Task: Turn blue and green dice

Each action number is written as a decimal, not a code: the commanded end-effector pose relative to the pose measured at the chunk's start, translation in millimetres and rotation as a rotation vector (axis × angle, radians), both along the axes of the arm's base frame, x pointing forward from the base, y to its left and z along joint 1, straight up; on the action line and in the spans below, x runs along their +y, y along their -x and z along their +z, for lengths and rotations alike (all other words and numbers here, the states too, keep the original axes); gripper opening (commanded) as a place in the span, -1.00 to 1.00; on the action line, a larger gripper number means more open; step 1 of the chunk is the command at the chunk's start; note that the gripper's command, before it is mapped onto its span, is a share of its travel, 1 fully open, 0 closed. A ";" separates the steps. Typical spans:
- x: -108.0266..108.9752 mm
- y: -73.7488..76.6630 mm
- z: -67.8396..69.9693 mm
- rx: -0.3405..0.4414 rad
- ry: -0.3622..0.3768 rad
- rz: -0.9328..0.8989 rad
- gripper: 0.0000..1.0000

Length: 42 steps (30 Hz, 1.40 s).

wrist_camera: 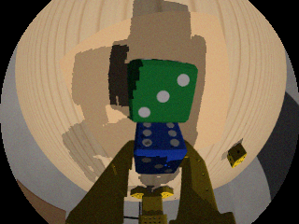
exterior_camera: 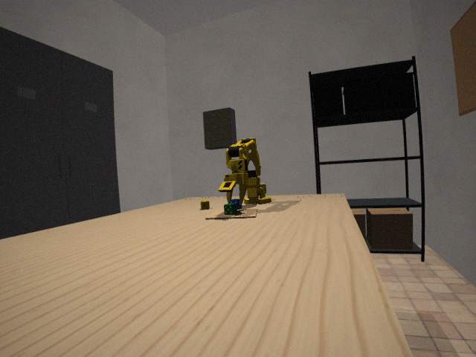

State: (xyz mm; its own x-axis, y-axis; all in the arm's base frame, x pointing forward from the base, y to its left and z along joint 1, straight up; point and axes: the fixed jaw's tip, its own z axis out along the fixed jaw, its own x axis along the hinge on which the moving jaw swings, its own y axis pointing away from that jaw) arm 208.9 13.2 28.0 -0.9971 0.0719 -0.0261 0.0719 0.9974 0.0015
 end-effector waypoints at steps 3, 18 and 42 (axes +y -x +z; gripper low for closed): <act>-1.3 -4.0 3.5 -0.032 -0.002 -0.002 -1.00; -1.3 -4.3 -2.4 -0.032 -0.002 -0.002 -1.00; -1.3 -4.4 -3.6 -0.032 -0.002 -0.002 -0.89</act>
State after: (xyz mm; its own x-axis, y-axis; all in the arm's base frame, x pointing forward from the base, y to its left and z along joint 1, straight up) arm 209.4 13.2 20.7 -0.9970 0.0719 -0.0276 0.0719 0.9974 0.0016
